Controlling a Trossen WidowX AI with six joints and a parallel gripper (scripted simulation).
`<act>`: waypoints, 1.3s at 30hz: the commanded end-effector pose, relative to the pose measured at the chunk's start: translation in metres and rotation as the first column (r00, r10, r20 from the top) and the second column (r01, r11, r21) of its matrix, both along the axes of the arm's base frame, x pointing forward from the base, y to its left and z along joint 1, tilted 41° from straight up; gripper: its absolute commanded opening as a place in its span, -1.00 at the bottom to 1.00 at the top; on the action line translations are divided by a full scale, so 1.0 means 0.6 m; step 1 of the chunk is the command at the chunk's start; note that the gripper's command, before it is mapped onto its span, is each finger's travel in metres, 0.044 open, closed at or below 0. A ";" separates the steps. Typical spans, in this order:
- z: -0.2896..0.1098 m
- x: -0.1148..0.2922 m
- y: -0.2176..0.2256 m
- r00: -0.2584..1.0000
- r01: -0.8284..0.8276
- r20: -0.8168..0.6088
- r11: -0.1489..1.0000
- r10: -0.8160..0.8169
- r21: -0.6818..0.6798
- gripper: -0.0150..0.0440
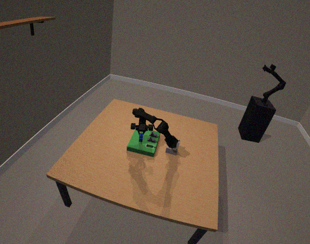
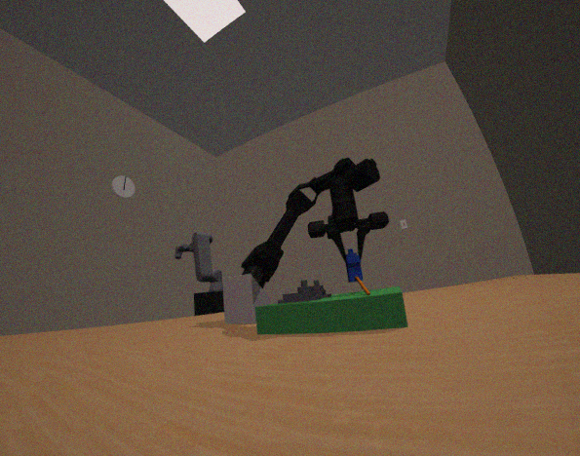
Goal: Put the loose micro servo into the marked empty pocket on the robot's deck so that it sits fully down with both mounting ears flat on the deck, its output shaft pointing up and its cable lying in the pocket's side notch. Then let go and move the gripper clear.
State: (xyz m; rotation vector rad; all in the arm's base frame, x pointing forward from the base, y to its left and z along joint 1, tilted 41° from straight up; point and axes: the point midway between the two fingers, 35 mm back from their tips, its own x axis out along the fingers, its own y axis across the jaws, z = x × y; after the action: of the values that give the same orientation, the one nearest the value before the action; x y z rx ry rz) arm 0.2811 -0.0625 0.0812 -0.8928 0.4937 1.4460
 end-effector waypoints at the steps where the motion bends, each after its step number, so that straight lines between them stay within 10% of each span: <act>1: 0.030 -0.001 0.032 1.000 0.008 0.004 1.000 -0.008 0.005 -0.49; 20: 0.039 -0.001 0.043 0.924 0.306 -0.246 0.952 -0.294 0.011 -0.49; 39: 0.039 -0.001 0.042 0.506 0.703 -0.589 0.697 -0.630 -0.142 -0.49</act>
State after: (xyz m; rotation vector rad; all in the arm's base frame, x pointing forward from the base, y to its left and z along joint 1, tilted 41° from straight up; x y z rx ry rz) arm 0.2808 -0.0376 0.1035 -0.1380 1.0437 1.0201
